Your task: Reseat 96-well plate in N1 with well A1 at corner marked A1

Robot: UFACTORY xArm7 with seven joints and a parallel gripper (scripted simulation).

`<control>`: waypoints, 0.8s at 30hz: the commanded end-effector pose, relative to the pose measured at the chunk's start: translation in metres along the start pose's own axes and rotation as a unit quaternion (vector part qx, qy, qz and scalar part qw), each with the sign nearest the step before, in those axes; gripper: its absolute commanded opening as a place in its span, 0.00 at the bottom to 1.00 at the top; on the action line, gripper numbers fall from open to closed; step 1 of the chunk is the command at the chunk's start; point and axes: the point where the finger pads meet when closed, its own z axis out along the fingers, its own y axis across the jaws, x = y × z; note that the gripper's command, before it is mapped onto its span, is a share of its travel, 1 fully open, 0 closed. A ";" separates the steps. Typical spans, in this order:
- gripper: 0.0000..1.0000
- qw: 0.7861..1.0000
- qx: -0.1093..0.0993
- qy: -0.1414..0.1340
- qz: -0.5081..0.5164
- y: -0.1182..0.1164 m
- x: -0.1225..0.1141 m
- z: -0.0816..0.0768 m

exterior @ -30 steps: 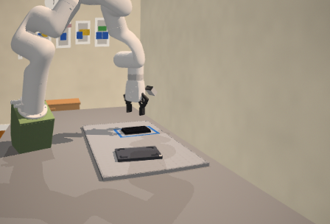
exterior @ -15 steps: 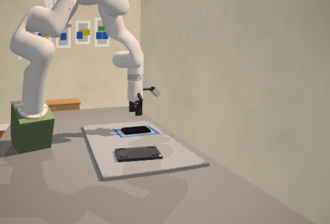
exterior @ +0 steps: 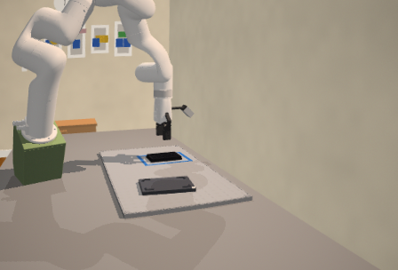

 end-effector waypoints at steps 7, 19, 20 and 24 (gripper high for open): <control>1.00 1.000 0.001 0.001 0.000 -0.001 0.001 0.013; 1.00 1.000 0.001 0.001 0.000 -0.001 0.001 0.033; 1.00 1.000 0.001 0.001 0.000 -0.001 0.001 0.034; 1.00 1.000 0.001 0.001 0.000 -0.001 0.001 0.038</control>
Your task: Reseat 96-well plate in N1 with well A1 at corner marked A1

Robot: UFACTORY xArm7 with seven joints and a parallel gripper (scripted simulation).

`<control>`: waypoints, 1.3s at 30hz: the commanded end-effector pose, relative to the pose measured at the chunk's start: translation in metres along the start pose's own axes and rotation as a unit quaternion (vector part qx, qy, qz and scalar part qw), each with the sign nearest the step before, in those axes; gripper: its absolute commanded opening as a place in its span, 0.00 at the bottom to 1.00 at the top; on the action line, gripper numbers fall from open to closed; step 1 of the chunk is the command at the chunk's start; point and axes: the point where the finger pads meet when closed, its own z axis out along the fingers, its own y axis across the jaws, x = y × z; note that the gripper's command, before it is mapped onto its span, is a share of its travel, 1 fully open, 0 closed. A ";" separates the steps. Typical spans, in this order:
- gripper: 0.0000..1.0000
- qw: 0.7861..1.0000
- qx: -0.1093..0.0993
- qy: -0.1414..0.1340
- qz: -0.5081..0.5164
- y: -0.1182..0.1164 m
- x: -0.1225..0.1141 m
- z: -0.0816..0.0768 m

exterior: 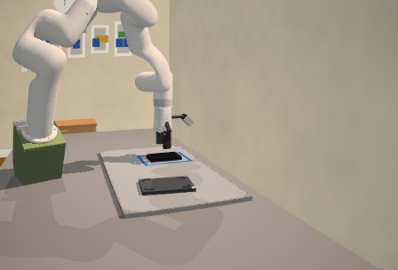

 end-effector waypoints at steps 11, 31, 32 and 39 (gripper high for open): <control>1.00 1.000 0.001 0.002 0.000 -0.001 0.002 0.021; 1.00 1.000 0.001 0.002 0.000 -0.001 0.002 0.025; 1.00 1.000 0.001 0.002 0.000 -0.001 0.002 0.025; 1.00 1.000 0.001 0.002 0.000 -0.001 0.002 0.029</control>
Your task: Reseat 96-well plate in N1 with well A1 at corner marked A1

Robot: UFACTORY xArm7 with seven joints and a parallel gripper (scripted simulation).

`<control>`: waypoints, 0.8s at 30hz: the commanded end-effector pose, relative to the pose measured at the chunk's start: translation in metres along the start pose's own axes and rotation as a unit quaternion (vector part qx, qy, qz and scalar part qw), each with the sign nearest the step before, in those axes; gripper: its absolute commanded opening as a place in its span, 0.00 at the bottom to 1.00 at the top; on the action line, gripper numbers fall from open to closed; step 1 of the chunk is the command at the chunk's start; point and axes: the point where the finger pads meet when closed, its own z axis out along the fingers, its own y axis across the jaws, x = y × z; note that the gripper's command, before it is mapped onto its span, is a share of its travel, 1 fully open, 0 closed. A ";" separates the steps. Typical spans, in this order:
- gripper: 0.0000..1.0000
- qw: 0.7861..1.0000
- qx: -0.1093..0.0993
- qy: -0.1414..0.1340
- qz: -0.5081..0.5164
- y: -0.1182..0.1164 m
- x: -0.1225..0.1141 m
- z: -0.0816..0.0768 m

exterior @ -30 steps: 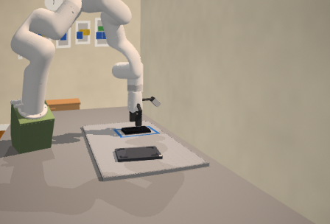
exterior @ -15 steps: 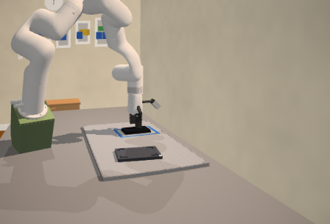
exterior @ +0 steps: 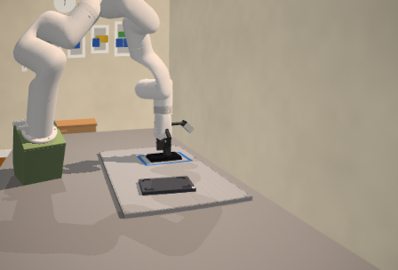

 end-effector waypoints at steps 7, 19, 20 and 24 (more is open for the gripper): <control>1.00 1.000 0.001 0.002 0.000 -0.001 0.001 0.006; 1.00 1.000 0.001 0.002 0.000 -0.001 0.001 0.012; 1.00 1.000 0.001 0.002 0.000 -0.001 0.001 0.013; 1.00 1.000 0.001 0.002 0.000 -0.001 0.001 0.014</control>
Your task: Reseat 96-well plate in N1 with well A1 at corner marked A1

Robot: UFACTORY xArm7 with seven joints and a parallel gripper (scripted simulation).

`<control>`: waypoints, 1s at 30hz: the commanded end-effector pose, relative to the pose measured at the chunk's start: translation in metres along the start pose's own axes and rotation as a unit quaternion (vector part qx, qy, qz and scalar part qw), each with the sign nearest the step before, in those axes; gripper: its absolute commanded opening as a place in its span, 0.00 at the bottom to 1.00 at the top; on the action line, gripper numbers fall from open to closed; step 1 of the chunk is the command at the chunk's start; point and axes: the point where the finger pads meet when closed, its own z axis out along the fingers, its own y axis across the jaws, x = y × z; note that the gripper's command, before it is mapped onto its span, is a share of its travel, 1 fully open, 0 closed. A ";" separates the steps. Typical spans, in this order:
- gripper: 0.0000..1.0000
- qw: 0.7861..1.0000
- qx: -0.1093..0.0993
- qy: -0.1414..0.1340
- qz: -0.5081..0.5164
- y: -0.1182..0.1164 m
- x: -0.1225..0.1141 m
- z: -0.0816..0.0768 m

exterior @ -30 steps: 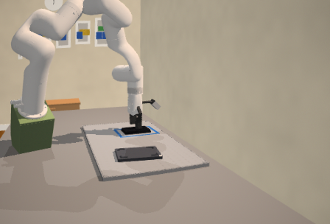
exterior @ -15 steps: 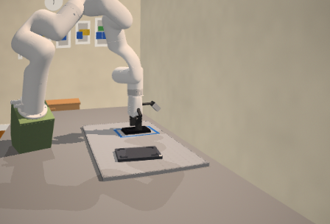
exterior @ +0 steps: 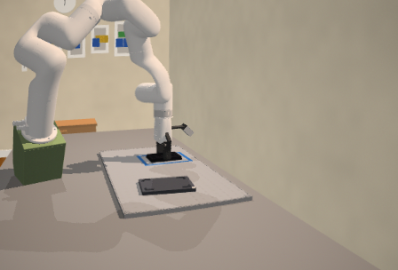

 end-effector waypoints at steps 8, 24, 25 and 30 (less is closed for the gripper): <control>1.00 1.000 0.001 0.002 0.000 -0.001 0.002 -0.001; 0.00 1.000 0.001 0.002 0.000 -0.001 0.002 -0.001; 0.00 1.000 0.001 0.002 0.000 -0.001 0.002 -0.001; 0.00 1.000 0.001 0.002 0.000 -0.001 0.002 -0.001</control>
